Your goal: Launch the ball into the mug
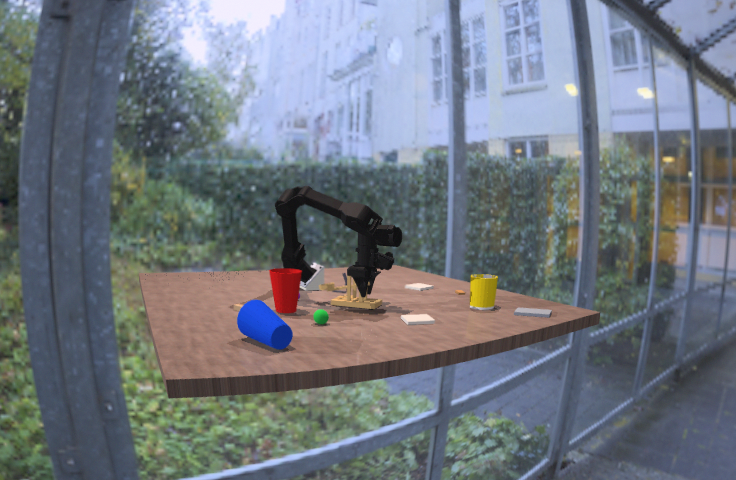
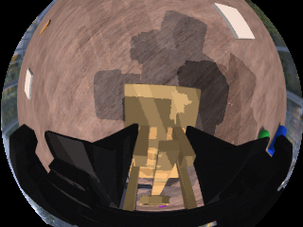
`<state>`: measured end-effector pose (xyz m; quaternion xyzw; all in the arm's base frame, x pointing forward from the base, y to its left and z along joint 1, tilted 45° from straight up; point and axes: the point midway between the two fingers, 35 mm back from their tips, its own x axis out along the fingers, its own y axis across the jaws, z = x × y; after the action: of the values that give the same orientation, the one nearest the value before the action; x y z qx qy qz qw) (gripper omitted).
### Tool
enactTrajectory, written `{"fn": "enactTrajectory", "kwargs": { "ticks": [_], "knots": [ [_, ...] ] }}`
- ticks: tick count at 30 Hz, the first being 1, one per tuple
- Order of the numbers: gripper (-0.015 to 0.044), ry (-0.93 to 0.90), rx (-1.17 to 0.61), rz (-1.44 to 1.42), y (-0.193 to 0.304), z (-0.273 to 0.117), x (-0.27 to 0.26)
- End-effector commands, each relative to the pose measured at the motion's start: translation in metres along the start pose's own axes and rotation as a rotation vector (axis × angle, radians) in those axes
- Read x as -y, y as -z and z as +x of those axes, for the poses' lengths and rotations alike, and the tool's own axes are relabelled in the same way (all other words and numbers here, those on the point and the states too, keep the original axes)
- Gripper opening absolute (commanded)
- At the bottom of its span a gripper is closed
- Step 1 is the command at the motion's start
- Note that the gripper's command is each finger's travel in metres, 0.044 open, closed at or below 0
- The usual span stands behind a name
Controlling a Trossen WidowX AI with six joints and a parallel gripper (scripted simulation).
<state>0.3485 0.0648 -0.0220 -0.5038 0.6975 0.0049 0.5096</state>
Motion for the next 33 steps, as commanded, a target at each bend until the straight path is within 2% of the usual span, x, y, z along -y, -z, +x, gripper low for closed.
{"fn": "enactTrajectory", "kwargs": {
  "ticks": [1,3,5,10,14,20,33],
  "knots": [
    [0.0039,0.001,0.0,0.001,-0.001,-0.008,0.001],
    [0.0,-0.001,0.001,0.0,-0.001,-0.031,0.0],
    [0.0,-0.002,0.001,-0.001,-0.001,-0.048,0.0],
    [0.0,-0.004,0.003,0.011,-0.008,-0.051,-0.01],
    [0.0,-0.011,0.008,0.08,-0.043,-0.054,-0.071],
    [0.0,-0.008,0.001,0.158,-0.067,-0.049,-0.144],
    [0.0,-0.007,0.001,0.17,-0.071,-0.048,-0.147]
  ]
}}
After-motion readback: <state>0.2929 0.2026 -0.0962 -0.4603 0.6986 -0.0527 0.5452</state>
